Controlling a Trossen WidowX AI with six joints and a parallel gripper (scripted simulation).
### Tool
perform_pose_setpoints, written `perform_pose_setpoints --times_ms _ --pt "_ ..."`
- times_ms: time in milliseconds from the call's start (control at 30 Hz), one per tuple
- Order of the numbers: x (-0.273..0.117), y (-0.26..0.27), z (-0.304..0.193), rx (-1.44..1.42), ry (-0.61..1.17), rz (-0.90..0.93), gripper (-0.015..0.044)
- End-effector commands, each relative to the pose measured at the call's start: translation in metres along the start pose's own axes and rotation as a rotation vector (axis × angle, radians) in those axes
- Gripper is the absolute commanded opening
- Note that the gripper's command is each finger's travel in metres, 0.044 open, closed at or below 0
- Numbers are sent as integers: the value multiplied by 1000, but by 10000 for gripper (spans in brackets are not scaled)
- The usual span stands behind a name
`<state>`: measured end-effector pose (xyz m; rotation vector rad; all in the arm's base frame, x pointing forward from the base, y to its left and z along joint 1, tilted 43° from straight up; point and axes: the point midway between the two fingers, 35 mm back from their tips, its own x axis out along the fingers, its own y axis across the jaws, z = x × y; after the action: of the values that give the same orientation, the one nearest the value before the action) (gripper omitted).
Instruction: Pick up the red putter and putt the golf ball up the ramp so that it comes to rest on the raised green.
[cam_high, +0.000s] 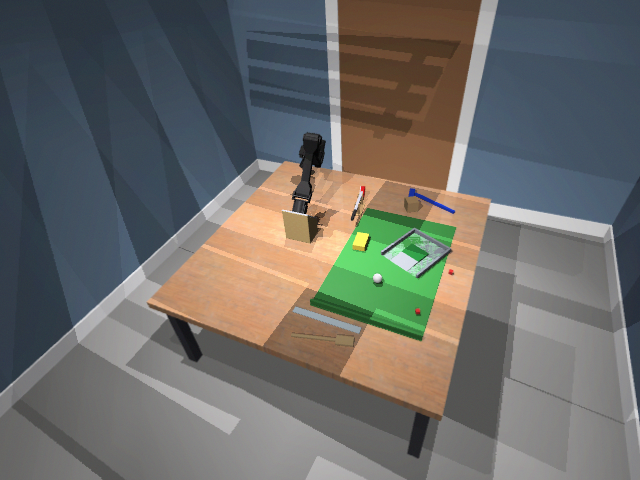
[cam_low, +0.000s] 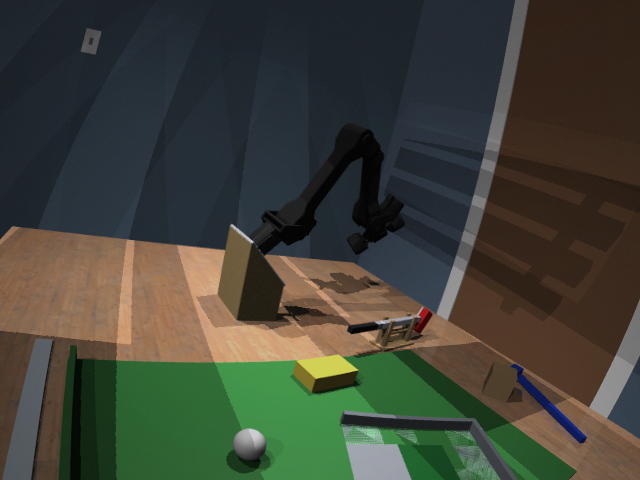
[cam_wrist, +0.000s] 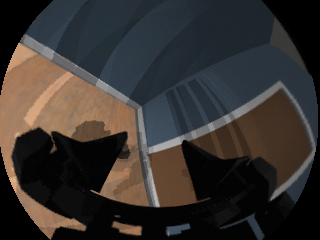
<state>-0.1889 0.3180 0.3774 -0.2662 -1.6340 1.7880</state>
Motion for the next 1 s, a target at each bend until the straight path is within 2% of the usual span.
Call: perform_pose_setpoints --times_ms 0,133,333,667,800,967 --pt "0 0 -1 0 4 2 426" --pt "-10 9 -34 11 90 57 440" --pt "-56 18 -122 209 373 136 440" --pt "-187 28 -230 608 858 123 440" --pt "-244 32 -250 768 1022 72 440" --pt "-294 46 -256 852 1126 86 440"
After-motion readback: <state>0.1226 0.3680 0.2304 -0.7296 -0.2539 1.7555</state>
